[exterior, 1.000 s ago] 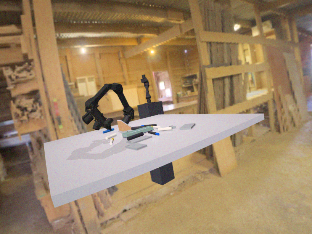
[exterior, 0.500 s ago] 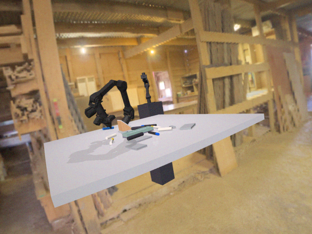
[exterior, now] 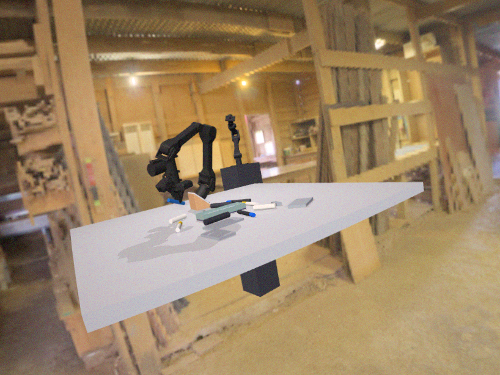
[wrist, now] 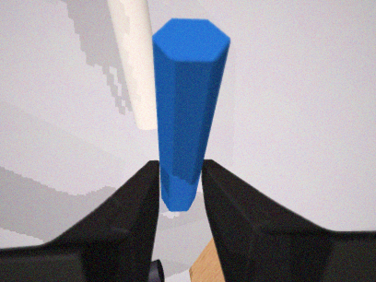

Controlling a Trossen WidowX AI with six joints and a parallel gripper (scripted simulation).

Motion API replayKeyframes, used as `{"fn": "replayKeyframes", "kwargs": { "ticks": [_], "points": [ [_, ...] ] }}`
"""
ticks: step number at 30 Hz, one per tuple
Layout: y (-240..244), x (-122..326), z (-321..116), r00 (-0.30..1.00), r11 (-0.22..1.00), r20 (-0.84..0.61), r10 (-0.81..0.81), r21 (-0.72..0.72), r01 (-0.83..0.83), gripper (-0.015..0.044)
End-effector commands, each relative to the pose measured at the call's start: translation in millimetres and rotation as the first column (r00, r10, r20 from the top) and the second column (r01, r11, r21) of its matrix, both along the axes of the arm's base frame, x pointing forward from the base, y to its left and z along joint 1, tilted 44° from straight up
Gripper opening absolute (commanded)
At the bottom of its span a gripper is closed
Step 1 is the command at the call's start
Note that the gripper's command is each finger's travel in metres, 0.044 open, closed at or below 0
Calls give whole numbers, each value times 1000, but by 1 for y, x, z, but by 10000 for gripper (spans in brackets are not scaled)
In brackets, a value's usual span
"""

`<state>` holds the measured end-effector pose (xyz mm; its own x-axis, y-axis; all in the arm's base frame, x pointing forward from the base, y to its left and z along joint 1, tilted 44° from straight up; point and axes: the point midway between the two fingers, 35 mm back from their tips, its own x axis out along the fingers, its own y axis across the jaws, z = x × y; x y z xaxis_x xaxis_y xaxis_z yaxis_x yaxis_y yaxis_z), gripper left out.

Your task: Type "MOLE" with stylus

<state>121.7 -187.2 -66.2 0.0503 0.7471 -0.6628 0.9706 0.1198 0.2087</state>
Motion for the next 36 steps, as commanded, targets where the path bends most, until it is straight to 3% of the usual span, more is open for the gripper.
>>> {"fn": "replayKeyframes", "kwargs": {
  "ticks": [1,36],
  "points": [
    [0,7,6,1000,998,12,-2,-58,3,0],
    [16,63,65,970,835,234,70,-546,71,0]
  ]
}}
